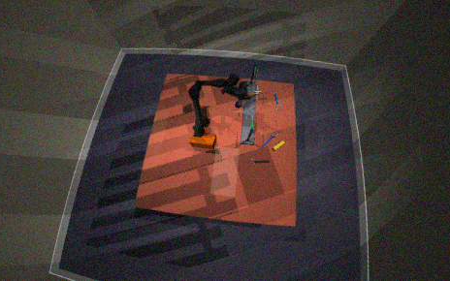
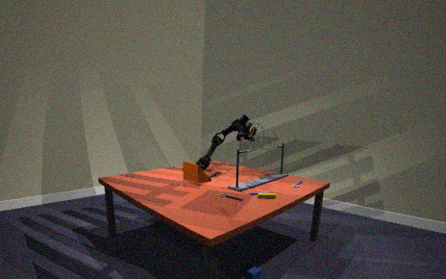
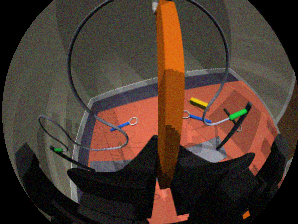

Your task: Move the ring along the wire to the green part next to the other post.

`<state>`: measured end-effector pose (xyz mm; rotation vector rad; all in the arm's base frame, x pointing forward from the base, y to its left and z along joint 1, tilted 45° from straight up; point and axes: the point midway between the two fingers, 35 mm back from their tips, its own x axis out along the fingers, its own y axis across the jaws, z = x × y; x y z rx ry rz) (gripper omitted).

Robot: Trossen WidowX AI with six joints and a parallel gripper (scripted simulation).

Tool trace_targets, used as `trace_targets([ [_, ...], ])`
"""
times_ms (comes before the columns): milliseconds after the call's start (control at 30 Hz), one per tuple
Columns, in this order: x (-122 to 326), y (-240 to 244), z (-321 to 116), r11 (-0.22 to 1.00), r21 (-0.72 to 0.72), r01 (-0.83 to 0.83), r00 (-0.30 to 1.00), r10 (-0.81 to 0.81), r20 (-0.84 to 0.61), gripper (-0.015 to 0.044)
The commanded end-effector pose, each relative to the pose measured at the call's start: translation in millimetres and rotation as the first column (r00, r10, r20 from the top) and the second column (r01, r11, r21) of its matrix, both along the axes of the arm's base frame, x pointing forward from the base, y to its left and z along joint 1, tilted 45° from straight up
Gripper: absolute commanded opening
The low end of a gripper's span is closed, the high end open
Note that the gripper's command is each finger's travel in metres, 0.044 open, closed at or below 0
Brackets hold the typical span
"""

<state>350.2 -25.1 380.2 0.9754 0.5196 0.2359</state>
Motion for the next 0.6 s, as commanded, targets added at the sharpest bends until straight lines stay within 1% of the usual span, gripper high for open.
trace_targets([
  [0,-0.2,-0.3,-0.3,0.999,0.043,0.0,1.0,0.0,-0.005,-0.015],
  [567,-0.5,2.0,5.6,0.968,0.252,-0.005,1.0,0.01,-0.018,-0.015],
])
